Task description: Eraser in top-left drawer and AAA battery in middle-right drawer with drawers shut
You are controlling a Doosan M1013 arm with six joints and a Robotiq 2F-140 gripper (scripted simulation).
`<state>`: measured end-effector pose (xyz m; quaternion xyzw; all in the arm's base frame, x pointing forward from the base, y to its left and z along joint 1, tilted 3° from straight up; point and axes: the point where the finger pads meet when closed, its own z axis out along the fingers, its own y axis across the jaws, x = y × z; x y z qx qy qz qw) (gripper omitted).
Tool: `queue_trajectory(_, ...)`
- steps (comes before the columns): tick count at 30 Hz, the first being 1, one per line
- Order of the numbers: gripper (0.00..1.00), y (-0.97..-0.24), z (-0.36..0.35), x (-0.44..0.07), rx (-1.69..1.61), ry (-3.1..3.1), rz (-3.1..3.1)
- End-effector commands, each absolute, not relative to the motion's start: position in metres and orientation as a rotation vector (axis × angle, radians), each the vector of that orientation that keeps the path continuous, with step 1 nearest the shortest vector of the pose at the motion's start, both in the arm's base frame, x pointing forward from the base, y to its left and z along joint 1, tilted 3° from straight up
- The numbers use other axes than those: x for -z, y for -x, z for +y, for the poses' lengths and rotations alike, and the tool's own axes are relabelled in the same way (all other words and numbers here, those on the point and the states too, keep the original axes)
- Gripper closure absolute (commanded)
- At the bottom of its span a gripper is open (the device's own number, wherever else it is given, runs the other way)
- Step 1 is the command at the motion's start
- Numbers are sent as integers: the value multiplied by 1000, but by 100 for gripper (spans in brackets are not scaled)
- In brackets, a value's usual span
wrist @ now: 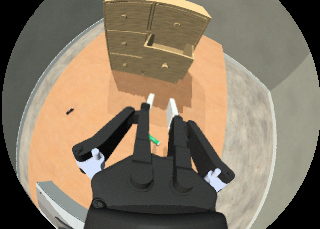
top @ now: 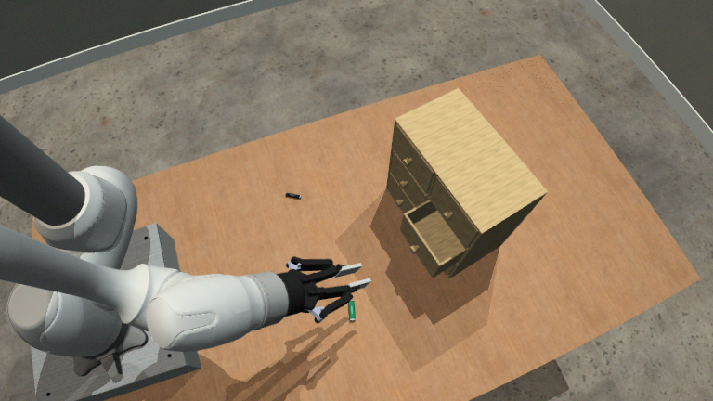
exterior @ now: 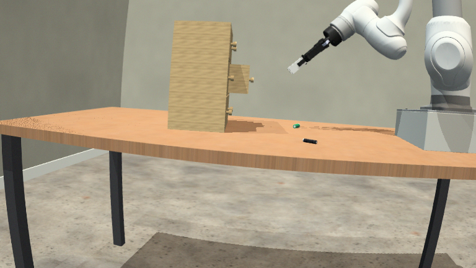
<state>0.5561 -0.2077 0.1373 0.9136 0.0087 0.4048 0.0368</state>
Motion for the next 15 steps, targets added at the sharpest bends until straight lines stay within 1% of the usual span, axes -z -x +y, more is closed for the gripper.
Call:
queue_trajectory(1,80,-554,-206,-139,-1182,-2857,32)
queue_trajectory(15,80,-540,-205,-153,-932,-2945,25)
